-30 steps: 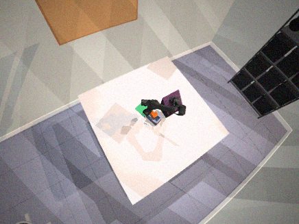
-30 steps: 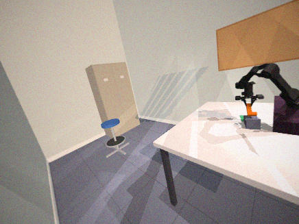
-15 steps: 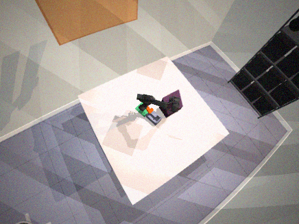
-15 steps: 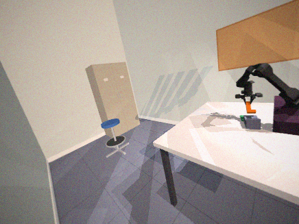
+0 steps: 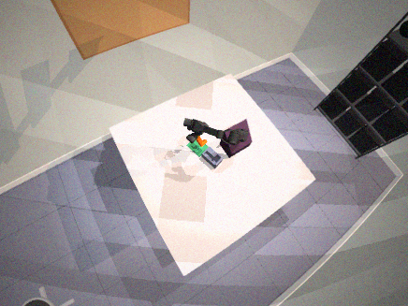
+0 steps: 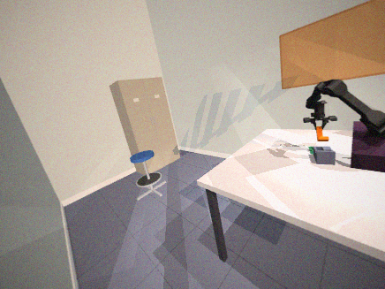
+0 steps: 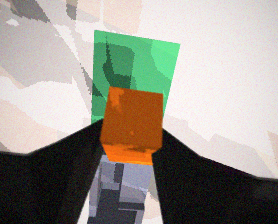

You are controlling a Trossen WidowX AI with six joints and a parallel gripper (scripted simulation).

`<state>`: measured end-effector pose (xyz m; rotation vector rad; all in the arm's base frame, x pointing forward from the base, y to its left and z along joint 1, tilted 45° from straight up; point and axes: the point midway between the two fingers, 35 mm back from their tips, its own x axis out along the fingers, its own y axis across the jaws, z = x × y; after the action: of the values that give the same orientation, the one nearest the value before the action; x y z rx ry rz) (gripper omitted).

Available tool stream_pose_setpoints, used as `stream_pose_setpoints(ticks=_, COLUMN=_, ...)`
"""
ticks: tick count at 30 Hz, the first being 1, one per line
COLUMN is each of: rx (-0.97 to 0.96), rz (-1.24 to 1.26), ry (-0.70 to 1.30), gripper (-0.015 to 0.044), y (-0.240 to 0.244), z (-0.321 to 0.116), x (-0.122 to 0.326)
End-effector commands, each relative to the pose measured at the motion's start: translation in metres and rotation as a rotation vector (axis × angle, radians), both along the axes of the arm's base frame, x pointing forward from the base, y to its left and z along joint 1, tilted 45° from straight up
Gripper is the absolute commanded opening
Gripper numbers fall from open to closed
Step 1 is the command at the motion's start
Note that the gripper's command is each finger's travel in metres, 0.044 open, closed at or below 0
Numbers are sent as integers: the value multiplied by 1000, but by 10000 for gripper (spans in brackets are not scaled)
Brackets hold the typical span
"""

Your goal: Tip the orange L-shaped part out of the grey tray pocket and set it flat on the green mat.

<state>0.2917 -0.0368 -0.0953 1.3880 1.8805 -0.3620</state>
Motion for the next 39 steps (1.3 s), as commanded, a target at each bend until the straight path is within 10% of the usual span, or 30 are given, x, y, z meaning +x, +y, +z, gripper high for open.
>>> stream_pose_setpoints(ticks=1, rx=-2, rz=5, ry=-2, gripper=0, y=-3, z=-3, x=1)
stream_pose_setpoints(ticks=39, rx=0, rz=5, ry=-2, gripper=0, y=37, z=-44, x=-6)
